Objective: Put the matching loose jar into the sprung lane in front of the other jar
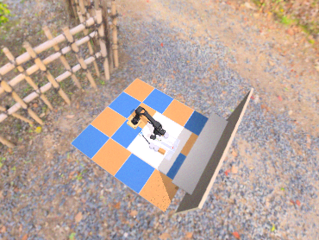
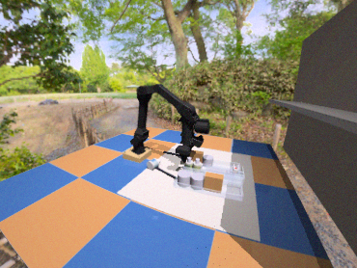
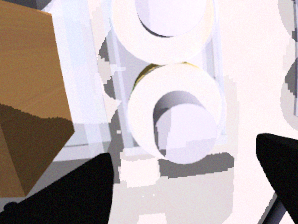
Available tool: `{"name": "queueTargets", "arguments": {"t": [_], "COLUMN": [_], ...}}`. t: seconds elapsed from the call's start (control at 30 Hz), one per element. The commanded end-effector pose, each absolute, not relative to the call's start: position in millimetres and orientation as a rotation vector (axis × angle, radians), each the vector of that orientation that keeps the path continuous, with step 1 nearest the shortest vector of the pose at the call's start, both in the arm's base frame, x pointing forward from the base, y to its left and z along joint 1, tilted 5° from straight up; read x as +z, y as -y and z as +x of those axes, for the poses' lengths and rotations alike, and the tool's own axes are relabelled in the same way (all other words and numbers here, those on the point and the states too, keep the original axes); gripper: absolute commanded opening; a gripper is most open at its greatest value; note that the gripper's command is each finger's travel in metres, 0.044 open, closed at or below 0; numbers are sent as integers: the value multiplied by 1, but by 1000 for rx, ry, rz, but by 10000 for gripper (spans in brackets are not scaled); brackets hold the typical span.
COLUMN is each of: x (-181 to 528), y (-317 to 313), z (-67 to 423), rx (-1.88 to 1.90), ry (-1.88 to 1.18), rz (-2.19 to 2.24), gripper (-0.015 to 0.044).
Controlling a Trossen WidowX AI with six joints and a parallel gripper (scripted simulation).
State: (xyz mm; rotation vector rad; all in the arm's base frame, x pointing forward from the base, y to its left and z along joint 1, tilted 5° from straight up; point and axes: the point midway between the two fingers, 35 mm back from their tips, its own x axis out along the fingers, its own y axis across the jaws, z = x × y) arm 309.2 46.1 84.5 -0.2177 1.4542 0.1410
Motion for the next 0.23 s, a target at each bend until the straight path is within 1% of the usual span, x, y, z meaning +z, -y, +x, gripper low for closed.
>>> {"name": "queueTargets", "arguments": {"t": [0.0, 0.2], "x": [83, 80], "y": [-43, -37], "z": [295, 273], "rx": [144, 144], "ry": [-1461, -1463], "rz": [-220, -220], "gripper": [306, 306]}}
